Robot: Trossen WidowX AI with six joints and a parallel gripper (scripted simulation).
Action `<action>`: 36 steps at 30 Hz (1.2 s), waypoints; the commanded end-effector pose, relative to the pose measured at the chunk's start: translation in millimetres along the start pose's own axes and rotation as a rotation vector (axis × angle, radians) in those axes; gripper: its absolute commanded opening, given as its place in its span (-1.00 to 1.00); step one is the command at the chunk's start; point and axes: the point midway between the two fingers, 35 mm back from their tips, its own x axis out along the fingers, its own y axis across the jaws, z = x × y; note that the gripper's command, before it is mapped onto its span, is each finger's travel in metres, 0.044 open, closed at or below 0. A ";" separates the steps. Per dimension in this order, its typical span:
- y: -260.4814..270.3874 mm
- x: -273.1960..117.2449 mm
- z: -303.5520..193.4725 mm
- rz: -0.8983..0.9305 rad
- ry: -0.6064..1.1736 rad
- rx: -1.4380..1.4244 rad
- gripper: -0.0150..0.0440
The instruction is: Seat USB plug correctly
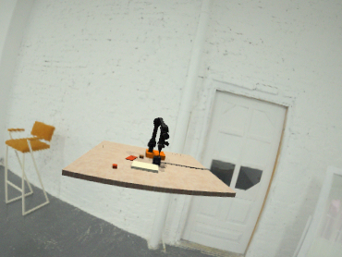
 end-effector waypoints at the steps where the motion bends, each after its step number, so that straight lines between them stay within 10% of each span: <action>1: -0.5 -4.8 0.2 -0.005 -0.001 0.000 -0.49; 36: -0.2 -13.9 0.0 -0.001 -0.001 0.301 -0.49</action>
